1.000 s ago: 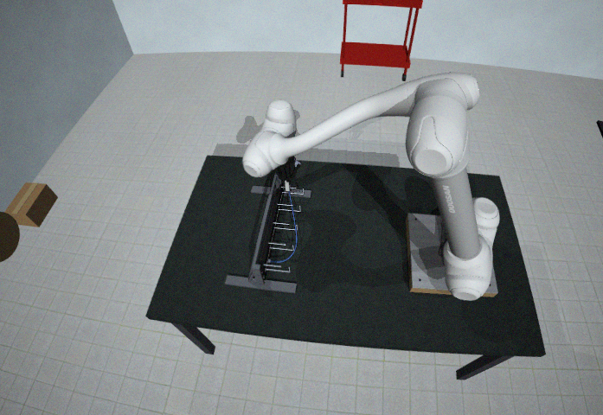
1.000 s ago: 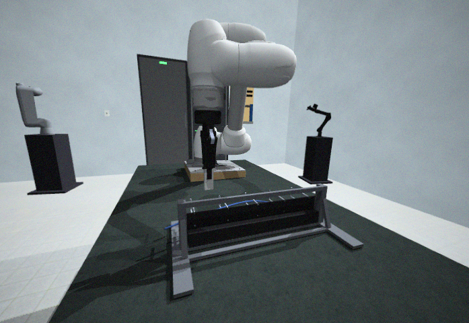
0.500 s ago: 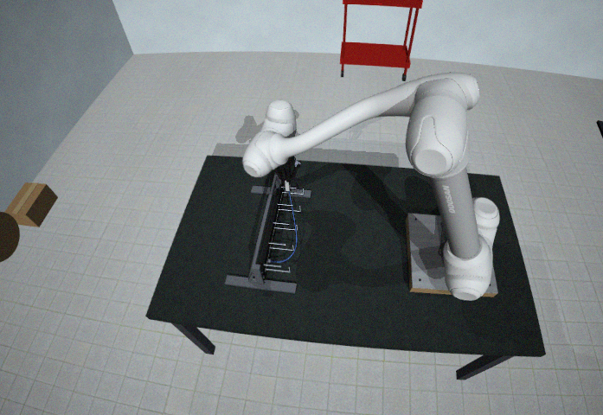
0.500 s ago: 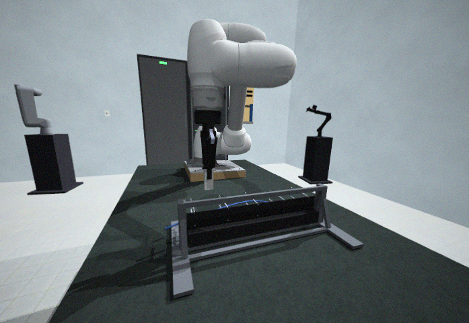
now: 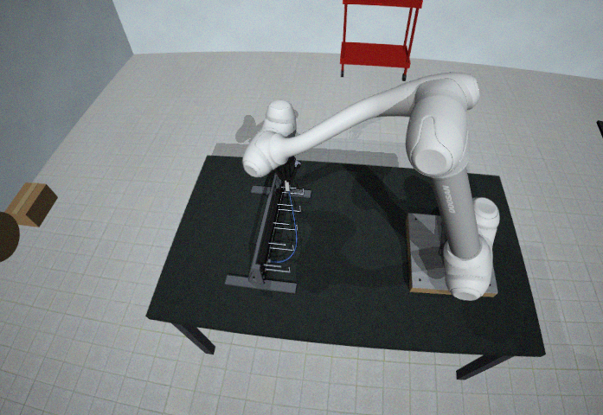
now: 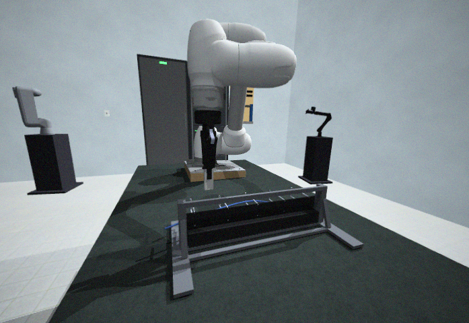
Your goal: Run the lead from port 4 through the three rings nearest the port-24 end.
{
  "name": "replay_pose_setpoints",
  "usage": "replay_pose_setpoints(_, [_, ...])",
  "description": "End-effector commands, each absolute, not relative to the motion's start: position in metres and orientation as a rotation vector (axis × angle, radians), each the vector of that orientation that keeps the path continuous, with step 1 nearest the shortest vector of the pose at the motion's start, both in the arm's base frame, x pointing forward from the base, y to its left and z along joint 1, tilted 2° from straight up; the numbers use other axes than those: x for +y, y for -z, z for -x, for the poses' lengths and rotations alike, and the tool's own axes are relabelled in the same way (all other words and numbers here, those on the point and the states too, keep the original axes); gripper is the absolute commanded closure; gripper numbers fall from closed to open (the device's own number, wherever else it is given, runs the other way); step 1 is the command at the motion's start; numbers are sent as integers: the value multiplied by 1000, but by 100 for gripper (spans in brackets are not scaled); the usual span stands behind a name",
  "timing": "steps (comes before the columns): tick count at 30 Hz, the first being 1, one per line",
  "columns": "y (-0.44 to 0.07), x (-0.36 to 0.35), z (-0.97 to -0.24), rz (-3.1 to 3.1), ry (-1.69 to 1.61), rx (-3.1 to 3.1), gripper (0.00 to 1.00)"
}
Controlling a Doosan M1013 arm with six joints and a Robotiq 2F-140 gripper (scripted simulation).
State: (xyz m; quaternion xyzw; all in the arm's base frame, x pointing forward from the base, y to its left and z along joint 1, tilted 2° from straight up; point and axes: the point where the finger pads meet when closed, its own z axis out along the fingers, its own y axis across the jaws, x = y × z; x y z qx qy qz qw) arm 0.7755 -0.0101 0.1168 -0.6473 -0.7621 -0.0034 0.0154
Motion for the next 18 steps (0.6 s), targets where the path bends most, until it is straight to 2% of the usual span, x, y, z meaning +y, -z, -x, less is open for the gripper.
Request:
replay_pose_setpoints(1, [-117,-10,-775,2014,11,-2371,100])
replay_pose_setpoints(18, [-117,-10,-775,2014,11,-2371,100])
